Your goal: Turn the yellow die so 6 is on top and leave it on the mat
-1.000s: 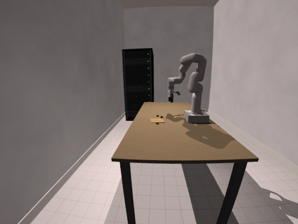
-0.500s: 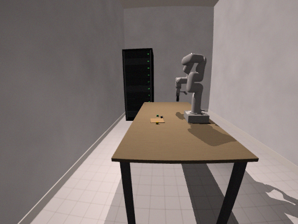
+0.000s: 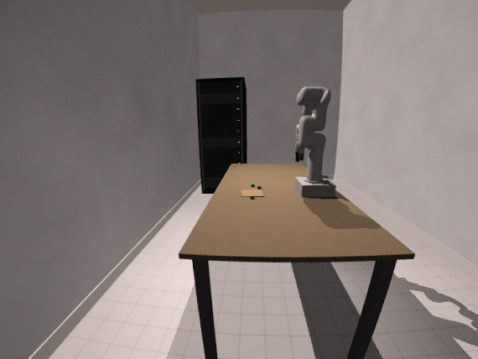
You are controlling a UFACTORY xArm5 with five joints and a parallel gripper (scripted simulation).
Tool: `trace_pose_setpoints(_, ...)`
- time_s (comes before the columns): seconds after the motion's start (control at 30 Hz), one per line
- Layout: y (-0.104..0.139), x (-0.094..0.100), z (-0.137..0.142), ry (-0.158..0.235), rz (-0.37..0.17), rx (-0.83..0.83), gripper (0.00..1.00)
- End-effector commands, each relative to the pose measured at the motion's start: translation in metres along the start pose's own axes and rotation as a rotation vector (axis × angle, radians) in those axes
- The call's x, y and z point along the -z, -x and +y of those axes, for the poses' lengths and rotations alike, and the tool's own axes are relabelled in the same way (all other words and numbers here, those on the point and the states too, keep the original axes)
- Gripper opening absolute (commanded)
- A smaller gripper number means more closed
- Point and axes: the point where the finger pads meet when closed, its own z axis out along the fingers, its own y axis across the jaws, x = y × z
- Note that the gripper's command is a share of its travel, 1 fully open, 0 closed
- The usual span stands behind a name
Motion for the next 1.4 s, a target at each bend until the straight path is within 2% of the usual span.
trace_pose_setpoints(0.0,-0.05,0.001,-0.039,-0.002,-0.003,-0.174,1.0)
trace_pose_setpoints(0.07,-0.054,0.001,-0.041,-0.002,-0.003,-0.188,1.0)
trace_pose_setpoints(0.1,-0.076,0.001,-0.052,-0.002,-0.003,-0.261,1.0)
trace_pose_setpoints(0.23,-0.078,0.001,-0.052,-0.002,-0.003,-0.267,1.0)
trace_pose_setpoints(0.3,-0.125,0.001,-0.069,-0.002,-0.003,-0.415,1.0)
trace_pose_setpoints(0.4,-0.13,0.001,-0.07,-0.002,-0.003,-0.428,1.0)
trace_pose_setpoints(0.43,-0.157,0.001,-0.077,-0.002,-0.004,-0.51,1.0)
trace_pose_setpoints(0.5,-0.157,0.001,-0.077,-0.002,-0.004,-0.51,1.0)
trace_pose_setpoints(0.53,-0.185,0.001,-0.081,-0.001,-0.004,-0.594,1.0)
trace_pose_setpoints(0.6,-0.185,0.001,-0.081,-0.001,-0.004,-0.594,1.0)
trace_pose_setpoints(0.63,-0.214,0.001,-0.083,-0.001,-0.004,-0.677,1.0)
trace_pose_setpoints(0.7,-0.214,0.001,-0.083,-0.001,-0.004,-0.679,1.0)
trace_pose_setpoints(0.73,-0.242,0.001,-0.083,-0.001,-0.004,-0.759,1.0)
trace_pose_setpoints(0.83,-0.244,0.001,-0.082,-0.001,-0.004,-0.765,1.0)
trace_pose_setpoints(0.87,-0.273,0.001,-0.08,-0.001,-0.005,-0.851,1.0)
trace_pose_setpoints(0.93,-0.273,0.001,-0.08,-0.001,-0.005,-0.851,1.0)
trace_pose_setpoints(0.97,-0.303,0.001,-0.075,-0.001,-0.005,-0.939,1.0)
trace_pose_setpoints(1.03,-0.303,0.001,-0.075,-0.001,-0.005,-0.939,1.0)
trace_pose_setpoints(1.07,-0.33,0.001,-0.068,0.0,-0.005,-1.018,1.0)
trace_pose_setpoints(1.13,-0.333,0.001,-0.067,0.0,-0.005,-1.027,1.0)
trace_pose_setpoints(1.17,-0.357,0.001,-0.059,0.0,-0.005,-1.103,1.0)
trace_pose_setpoints(1.23,-0.362,0.001,-0.057,0.0,-0.005,-1.117,1.0)
trace_pose_setpoints(1.27,-0.385,0.001,-0.047,0.0,-0.006,-1.188,1.0)
trace_pose_setpoints(1.37,-0.39,0.001,-0.045,0.0,-0.006,-1.206,1.0)
